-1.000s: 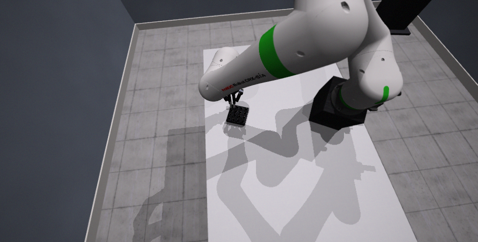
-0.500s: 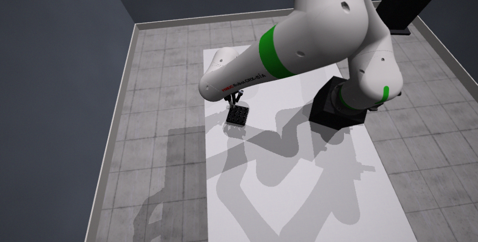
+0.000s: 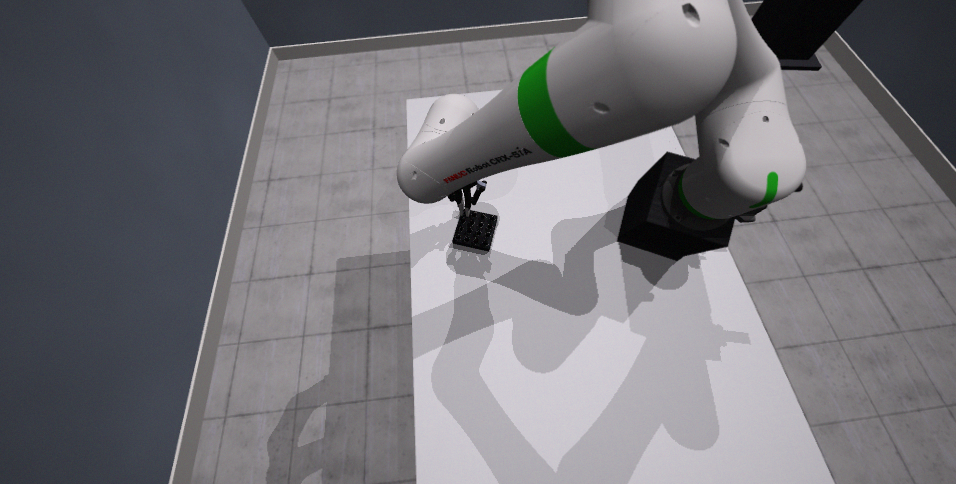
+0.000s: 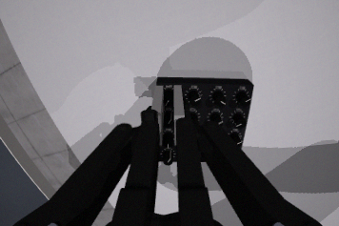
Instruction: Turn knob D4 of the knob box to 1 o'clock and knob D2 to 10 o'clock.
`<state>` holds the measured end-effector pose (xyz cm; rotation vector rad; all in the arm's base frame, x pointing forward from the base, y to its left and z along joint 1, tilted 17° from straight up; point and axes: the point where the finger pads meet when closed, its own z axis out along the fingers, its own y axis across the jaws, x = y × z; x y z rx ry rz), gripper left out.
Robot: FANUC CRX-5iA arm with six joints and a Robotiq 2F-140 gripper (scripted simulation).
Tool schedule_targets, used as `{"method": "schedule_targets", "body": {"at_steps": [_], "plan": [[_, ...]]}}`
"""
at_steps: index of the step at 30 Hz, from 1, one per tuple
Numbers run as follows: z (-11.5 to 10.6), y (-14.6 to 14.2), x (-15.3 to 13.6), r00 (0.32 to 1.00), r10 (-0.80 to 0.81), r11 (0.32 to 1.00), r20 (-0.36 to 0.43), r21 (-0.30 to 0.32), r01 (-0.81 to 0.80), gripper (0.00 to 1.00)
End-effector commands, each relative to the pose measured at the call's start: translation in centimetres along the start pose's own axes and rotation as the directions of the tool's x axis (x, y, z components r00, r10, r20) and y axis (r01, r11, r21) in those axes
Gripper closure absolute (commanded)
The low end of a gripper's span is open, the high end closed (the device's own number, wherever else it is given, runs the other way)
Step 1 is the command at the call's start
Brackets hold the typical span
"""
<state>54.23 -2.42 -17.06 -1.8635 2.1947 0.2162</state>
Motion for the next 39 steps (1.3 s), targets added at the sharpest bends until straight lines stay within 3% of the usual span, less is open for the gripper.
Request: {"method": "schedule_targets", "body": {"at_steps": [1, 3, 4, 28, 39], "plan": [[0.0, 0.0, 0.0, 1.0, 0.0, 1.0, 0.0, 0.0, 0.0, 0.95], [0.0, 0.0, 0.0, 1.0, 0.0, 1.0, 0.0, 0.0, 0.0, 0.95], [0.0, 0.0, 0.0, 1.0, 0.0, 1.0, 0.0, 0.0, 0.0, 0.88], [-0.1, 0.0, 0.0, 1.0, 0.0, 1.0, 0.0, 0.0, 0.0, 0.88], [-2.5, 0.0, 0.0, 1.0, 0.0, 1.0, 0.0, 0.0, 0.0, 0.88]]}}
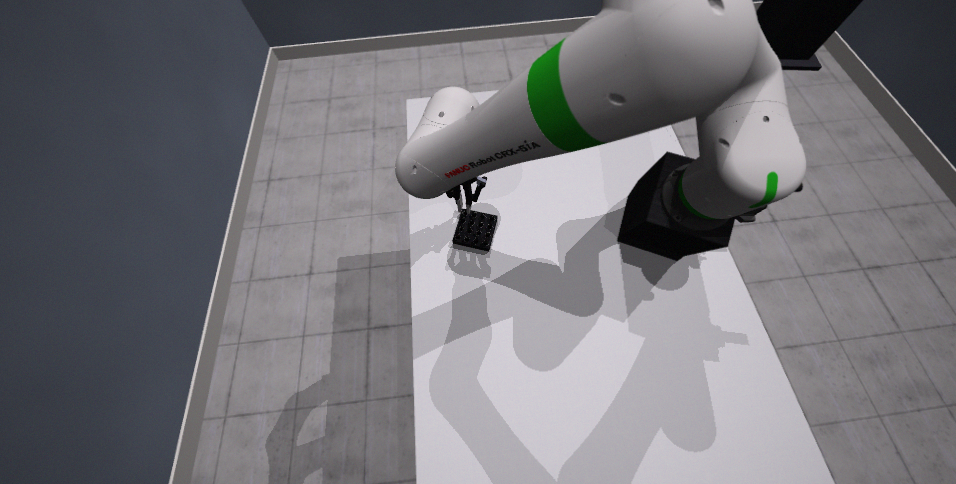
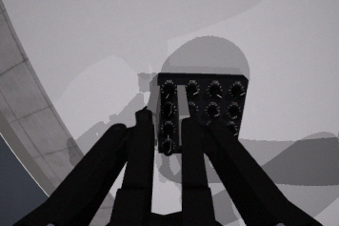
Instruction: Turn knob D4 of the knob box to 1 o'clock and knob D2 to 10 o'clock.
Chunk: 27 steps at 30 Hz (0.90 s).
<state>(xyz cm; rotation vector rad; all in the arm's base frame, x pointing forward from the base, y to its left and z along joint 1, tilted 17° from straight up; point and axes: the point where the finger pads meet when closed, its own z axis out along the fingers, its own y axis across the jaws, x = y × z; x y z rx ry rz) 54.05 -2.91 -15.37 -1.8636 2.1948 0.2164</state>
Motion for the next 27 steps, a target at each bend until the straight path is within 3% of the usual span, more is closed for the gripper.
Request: {"method": "schedule_targets", "body": {"at_steps": [1, 23, 24, 27], "plan": [[-1.0, 0.0, 0.0, 1.0, 0.0, 1.0, 0.0, 0.0, 0.0, 0.88], [-2.0, 0.0, 0.0, 1.0, 0.0, 1.0, 0.0, 0.0, 0.0, 0.88], [-2.0, 0.0, 0.0, 1.0, 0.0, 1.0, 0.0, 0.0, 0.0, 0.0], [-2.2, 0.0, 0.0, 1.0, 0.0, 1.0, 0.0, 0.0, 0.0, 0.0]]}}
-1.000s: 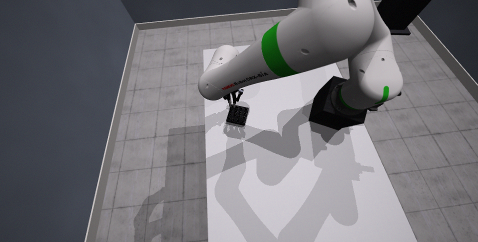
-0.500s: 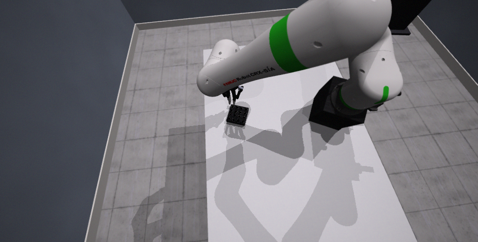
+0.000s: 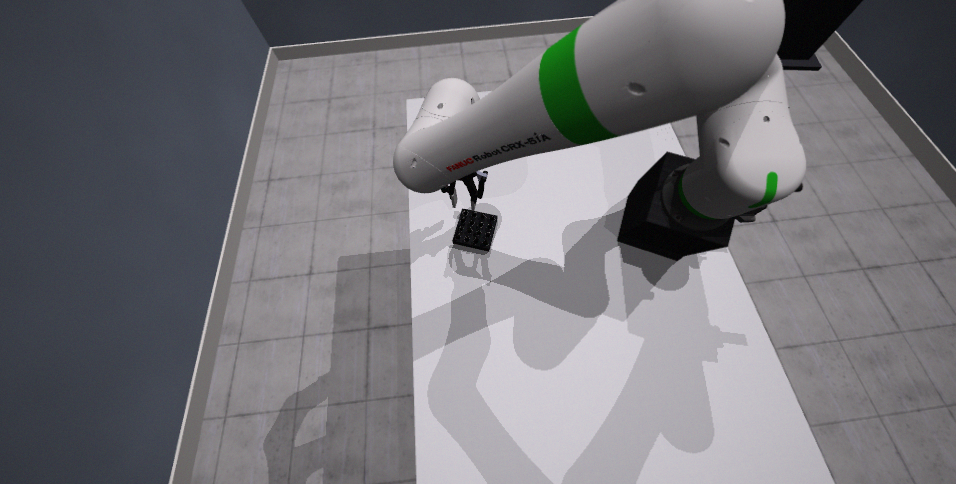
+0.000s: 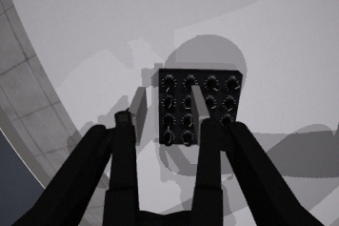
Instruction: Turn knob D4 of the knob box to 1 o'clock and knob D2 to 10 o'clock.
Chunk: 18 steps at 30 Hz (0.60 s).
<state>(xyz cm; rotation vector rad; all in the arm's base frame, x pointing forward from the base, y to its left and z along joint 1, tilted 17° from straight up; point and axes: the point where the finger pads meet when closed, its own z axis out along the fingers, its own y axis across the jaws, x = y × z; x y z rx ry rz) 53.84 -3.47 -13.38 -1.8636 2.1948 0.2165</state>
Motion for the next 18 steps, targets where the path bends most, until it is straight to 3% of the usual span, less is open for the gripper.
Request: {"method": "schedule_targets", "body": {"at_steps": [1, 11, 18], "plan": [[-0.3, 0.0, 0.0, 1.0, 0.0, 1.0, 0.0, 0.0, 0.0, 0.0], [-3.5, 0.0, 0.0, 1.0, 0.0, 1.0, 0.0, 0.0, 0.0, 0.0], [-7.6, 0.0, 0.0, 1.0, 0.0, 1.0, 0.0, 0.0, 0.0, 0.0]]}}
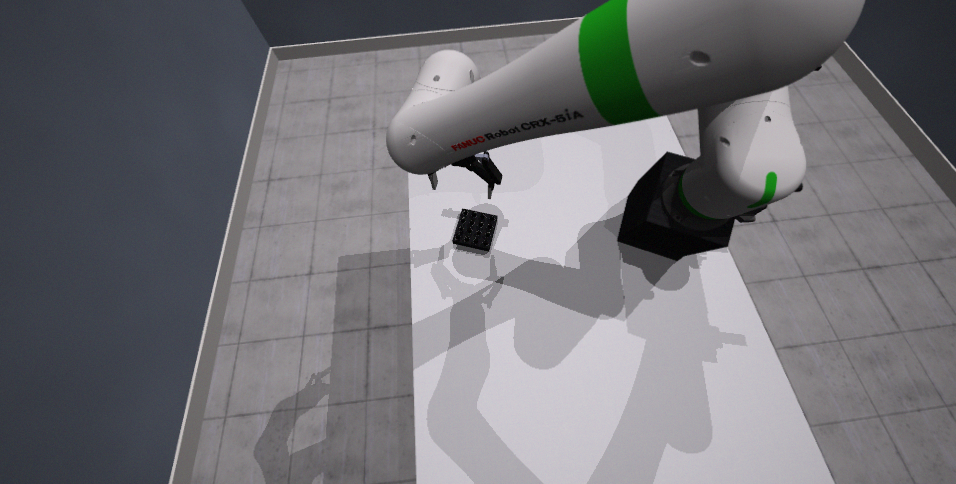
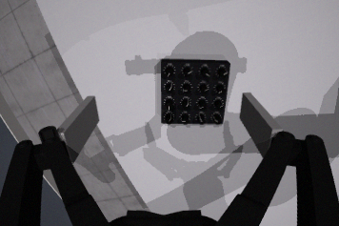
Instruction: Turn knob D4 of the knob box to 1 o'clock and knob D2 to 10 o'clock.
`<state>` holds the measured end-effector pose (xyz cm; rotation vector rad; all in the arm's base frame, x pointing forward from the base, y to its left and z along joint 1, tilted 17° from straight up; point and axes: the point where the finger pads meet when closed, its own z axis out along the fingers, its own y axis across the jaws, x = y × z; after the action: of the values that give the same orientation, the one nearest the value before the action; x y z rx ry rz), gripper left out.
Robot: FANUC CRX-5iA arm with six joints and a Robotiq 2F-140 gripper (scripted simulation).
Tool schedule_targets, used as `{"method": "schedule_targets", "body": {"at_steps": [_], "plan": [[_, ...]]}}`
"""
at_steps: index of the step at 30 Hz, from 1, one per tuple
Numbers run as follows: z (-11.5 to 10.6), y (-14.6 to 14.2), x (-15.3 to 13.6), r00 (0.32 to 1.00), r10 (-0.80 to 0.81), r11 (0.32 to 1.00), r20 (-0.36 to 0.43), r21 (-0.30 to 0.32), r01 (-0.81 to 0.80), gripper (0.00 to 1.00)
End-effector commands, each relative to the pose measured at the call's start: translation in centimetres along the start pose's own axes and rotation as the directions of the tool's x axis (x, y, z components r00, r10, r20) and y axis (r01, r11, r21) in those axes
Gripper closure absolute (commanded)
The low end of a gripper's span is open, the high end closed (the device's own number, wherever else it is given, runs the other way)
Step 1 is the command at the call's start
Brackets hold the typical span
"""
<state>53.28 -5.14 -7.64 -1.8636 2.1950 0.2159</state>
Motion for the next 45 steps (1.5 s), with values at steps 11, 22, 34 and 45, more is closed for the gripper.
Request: {"method": "schedule_targets", "body": {"at_steps": [11, 22, 34, 45], "plan": [[-3.9, 0.0, 0.0, 1.0, 0.0, 1.0, 0.0, 0.0, 0.0, 0.0], [-3.9, 0.0, 0.0, 1.0, 0.0, 1.0, 0.0, 0.0, 0.0, 0.0], [-3.9, 0.0, 0.0, 1.0, 0.0, 1.0, 0.0, 0.0, 0.0, 0.0], [-3.9, 0.0, 0.0, 1.0, 0.0, 1.0, 0.0, 0.0, 0.0, 0.0]]}}
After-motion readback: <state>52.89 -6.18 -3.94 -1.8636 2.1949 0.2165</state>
